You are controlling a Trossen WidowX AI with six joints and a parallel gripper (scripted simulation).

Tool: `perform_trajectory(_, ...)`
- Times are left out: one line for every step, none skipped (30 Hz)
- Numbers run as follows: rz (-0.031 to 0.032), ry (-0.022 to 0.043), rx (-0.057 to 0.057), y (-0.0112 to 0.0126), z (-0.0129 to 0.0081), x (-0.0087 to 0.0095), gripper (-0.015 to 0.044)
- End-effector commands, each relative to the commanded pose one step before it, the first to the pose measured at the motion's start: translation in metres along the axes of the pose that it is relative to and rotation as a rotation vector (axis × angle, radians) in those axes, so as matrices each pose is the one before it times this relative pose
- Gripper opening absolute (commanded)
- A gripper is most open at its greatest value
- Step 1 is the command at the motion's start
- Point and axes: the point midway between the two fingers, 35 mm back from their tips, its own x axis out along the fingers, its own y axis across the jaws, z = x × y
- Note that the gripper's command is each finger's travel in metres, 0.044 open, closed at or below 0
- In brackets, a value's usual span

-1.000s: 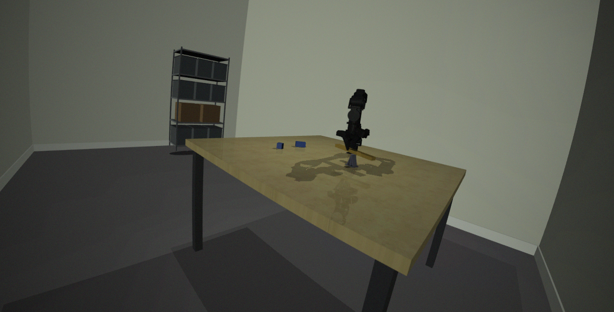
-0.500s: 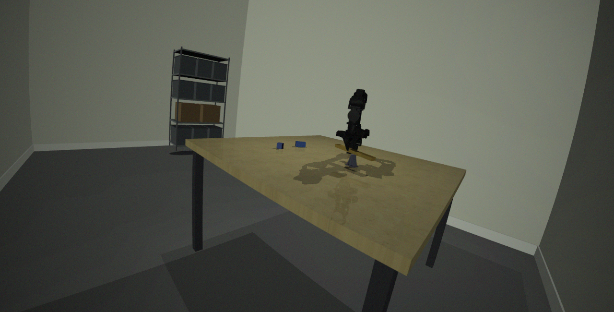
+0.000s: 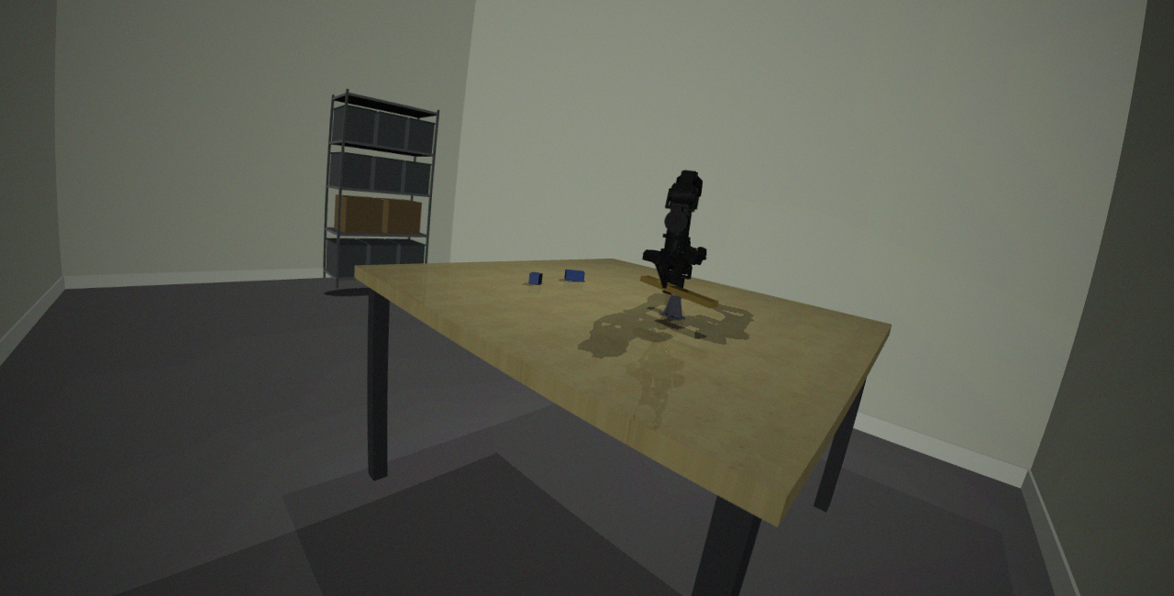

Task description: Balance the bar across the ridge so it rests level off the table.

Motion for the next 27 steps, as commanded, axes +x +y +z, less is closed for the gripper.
perform_trajectory(-0.00047, -0.00128, 0.0020, -0.00011, 0.00036, 0.00059, 0.0000)
perform_trajectory(0.00000, 0.00000, 0.0000, -0.00001, 0.00001, 0.00017, 0.0000)
perform_trajectory(0.00000, 0.00000, 0.0000, 0.00000, 0.00000, 0.00000, 0.0000)
perform_trajectory(0.00000, 0.00000, 0.0000, 0.00000, 0.00000, 0.00008, 0.0000)
perform_trajectory(0.00000, 0.00000, 0.0000, 0.00000, 0.00000, 0.00008, 0.0000)
perform_trajectory(0.00000, 0.00000, 0.0000, 0.00001, -0.00002, 0.00017, 0.0000)
perform_trajectory(0.00000, 0.00000, 0.0000, 0.00000, 0.00000, 0.00000, 0.0000)
perform_trajectory(0.00000, 0.00000, 0.0000, 0.00002, -0.00001, 0.00008, 0.0000)
perform_trajectory(0.00000, 0.00000, 0.0000, 0.00002, -0.00001, 0.00008, 0.0000)
perform_trajectory(0.00000, 0.00000, 0.0000, 0.00003, -0.00002, 0.00017, 0.0000)
perform_trajectory(0.00000, 0.00000, 0.0000, 0.00000, 0.00000, 0.00000, 0.0000)
perform_trajectory(0.00000, 0.00000, 0.0000, 0.00002, -0.00001, 0.00008, 0.0000)
perform_trajectory(0.00000, 0.00000, 0.0000, 0.00002, -0.00001, 0.00008, 0.0000)
perform_trajectory(0.00000, 0.00000, 0.0000, 0.00002, -0.00003, 0.00017, 0.0000)
perform_trajectory(0.00000, 0.00000, 0.0000, 0.00000, 0.00000, 0.00000, 0.0000)
perform_trajectory(0.00000, 0.00000, 0.0000, 0.00001, -0.00001, 0.00008, 0.0000)
perform_trajectory(0.00000, 0.00000, 0.0000, 0.00001, -0.00001, 0.00008, 0.0000)
perform_trajectory(0.00000, 0.00000, 0.0000, 0.00001, -0.00002, 0.00017, 0.0000)
perform_trajectory(0.00000, 0.00000, 0.0000, 0.00000, 0.00000, 0.00000, 0.0000)
perform_trajectory(0.00000, 0.00000, 0.0000, 0.00001, -0.00001, 0.00008, 0.0000)
perform_trajectory(0.00000, 0.00000, 0.0000, 0.00001, -0.00001, 0.00008, 0.0000)
perform_trajectory(0.00000, 0.00000, 0.0000, 0.00004, -0.00002, 0.00017, 0.0000)
perform_trajectory(0.00000, 0.00000, 0.0000, 0.00000, 0.00000, 0.00000, 0.0000)
perform_trajectory(0.00000, 0.00000, 0.0000, 0.00001, -0.00001, 0.00008, 0.0000)
perform_trajectory(0.00000, 0.00000, 0.0000, 0.00001, -0.00001, 0.00008, 0.0000)
perform_trajectory(0.00000, 0.00000, 0.0000, 0.00003, -0.00002, 0.00017, 0.0000)
perform_trajectory(0.00000, 0.00000, 0.0000, 0.00000, 0.00000, 0.00000, 0.0000)
